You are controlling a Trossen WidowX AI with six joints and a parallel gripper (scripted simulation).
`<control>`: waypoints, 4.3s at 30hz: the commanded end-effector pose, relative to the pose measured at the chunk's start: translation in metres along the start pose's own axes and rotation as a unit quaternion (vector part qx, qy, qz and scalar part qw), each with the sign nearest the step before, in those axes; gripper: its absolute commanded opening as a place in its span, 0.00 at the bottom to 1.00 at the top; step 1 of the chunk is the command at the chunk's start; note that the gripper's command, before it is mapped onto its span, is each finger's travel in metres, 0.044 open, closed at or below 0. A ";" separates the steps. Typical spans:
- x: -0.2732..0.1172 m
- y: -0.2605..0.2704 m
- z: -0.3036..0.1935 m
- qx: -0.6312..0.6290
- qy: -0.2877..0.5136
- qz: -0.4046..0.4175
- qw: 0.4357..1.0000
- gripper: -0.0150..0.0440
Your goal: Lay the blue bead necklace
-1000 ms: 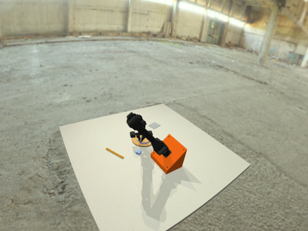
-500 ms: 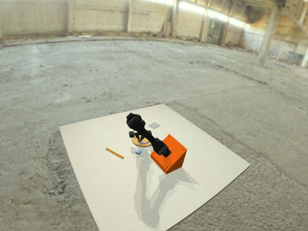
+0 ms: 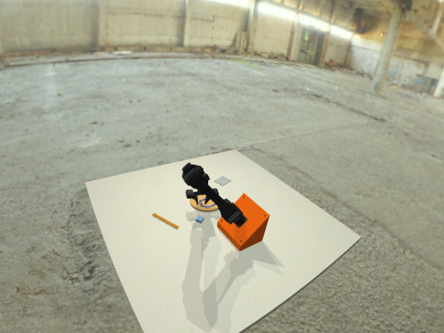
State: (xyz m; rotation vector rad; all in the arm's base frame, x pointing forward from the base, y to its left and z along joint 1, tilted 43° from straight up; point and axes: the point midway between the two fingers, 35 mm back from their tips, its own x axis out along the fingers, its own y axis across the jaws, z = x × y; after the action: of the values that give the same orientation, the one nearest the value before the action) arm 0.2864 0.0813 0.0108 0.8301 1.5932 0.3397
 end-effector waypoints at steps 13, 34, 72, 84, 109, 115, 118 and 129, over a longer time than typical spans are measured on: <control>-0.002 0.000 -0.001 0.000 0.004 0.001 1.000 1.00; -0.034 -0.003 0.020 -0.227 0.003 0.001 0.974 0.60; 0.006 -0.003 0.019 -0.227 0.003 0.002 0.974 0.46; 0.004 -0.002 0.021 -0.230 0.000 0.000 0.973 0.25; 0.003 -0.002 0.021 -0.230 0.001 0.000 0.973 0.25; -0.002 -0.003 0.019 -0.227 0.003 0.002 0.974 0.25; -0.002 0.002 0.019 -0.227 0.003 0.002 0.974 0.25; -0.002 0.017 0.016 -0.227 0.003 0.002 0.974 0.25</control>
State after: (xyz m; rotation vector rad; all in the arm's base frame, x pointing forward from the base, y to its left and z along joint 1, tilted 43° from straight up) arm 0.3065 0.0860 0.0177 0.4764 1.4429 0.6789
